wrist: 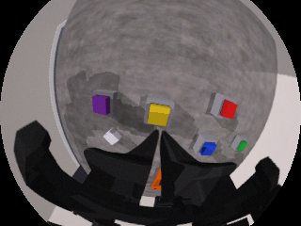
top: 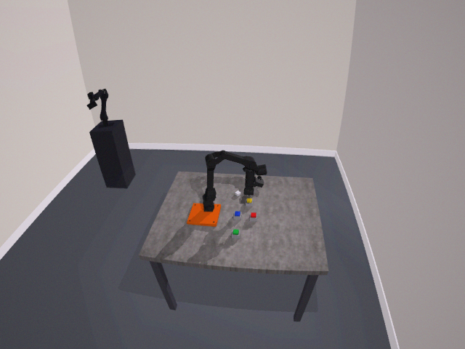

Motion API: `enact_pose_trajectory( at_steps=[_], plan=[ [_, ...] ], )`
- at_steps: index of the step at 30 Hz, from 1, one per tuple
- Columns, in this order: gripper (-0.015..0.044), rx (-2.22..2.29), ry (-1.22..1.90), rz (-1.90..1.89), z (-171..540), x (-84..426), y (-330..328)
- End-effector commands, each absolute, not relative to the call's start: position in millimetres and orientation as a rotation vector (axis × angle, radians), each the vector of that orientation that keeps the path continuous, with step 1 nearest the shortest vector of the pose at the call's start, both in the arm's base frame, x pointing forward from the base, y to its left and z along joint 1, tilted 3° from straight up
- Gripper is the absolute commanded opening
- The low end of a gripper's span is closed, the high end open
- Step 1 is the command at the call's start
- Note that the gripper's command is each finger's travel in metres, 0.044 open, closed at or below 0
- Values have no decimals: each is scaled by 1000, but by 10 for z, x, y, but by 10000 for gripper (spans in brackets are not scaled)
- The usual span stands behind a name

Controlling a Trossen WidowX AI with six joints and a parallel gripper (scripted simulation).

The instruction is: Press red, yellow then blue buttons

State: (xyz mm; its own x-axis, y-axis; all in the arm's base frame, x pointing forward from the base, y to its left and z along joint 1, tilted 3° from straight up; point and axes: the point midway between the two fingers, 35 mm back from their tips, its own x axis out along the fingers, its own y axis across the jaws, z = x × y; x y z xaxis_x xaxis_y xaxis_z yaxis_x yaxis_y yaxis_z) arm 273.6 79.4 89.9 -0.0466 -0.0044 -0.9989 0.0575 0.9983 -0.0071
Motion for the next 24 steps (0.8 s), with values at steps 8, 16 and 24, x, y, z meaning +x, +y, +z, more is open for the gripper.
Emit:
enact_pose_trajectory(
  at_steps=[8,16,24],
  plan=[
    [20,50,1589,-37,1345,2741,720],
    [20,41,1584,-32,1376,2308,-218],
    [20,41,1596,-52,1345,2017,-558]
  ],
)
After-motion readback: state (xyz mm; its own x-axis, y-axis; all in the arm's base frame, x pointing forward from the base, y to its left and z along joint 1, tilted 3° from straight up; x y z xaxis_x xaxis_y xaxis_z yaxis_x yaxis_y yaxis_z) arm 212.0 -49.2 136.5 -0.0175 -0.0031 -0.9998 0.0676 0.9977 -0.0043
